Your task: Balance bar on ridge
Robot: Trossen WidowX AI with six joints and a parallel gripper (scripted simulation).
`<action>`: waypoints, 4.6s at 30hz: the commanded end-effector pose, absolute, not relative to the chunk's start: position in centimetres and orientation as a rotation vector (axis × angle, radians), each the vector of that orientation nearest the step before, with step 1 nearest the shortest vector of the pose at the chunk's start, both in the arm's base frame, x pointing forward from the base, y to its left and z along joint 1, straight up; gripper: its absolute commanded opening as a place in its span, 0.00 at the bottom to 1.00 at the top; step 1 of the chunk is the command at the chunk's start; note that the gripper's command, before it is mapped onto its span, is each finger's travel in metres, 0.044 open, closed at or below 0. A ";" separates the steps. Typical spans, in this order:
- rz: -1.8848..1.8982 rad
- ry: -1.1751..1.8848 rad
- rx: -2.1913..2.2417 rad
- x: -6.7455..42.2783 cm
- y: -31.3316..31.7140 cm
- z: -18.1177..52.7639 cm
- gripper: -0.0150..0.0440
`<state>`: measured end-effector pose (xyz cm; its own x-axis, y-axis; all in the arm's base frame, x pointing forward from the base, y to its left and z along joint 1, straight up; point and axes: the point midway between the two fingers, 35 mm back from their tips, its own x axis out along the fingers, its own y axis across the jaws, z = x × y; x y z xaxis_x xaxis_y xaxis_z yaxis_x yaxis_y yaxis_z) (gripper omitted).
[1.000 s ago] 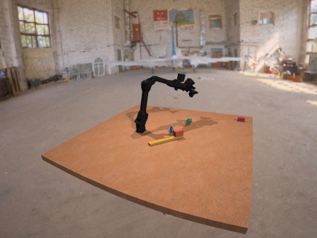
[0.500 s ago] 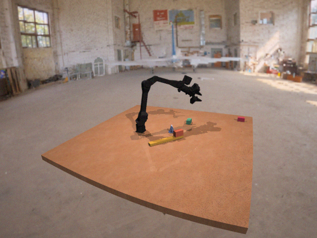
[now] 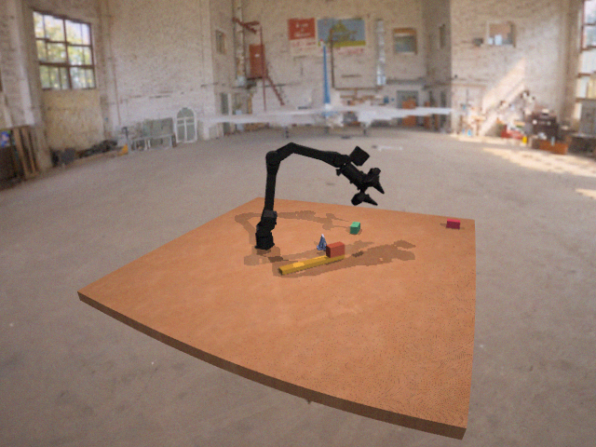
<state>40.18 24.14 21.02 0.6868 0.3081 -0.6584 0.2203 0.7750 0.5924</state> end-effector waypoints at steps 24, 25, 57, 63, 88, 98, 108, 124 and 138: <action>-0.684 0.951 1.153 38.2 6.0 17.2 0.79; -0.713 0.951 1.170 38.0 5.4 17.1 0.79; -1.654 0.805 1.686 26.4 -7.9 15.9 0.79; -1.654 0.805 1.687 26.5 -7.9 15.2 0.79; -1.655 0.805 1.686 26.6 -7.9 6.5 0.79; -1.655 0.805 1.686 26.6 -8.0 4.9 0.79; -1.655 0.805 1.686 26.6 -7.9 4.6 0.79; -1.651 0.801 1.681 26.6 -8.0 4.8 0.52; -1.651 0.801 1.682 26.8 -8.1 5.9 0.25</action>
<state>26.46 -7.98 5.04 0.0131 -0.0094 -0.9999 0.7932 -0.6088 0.0162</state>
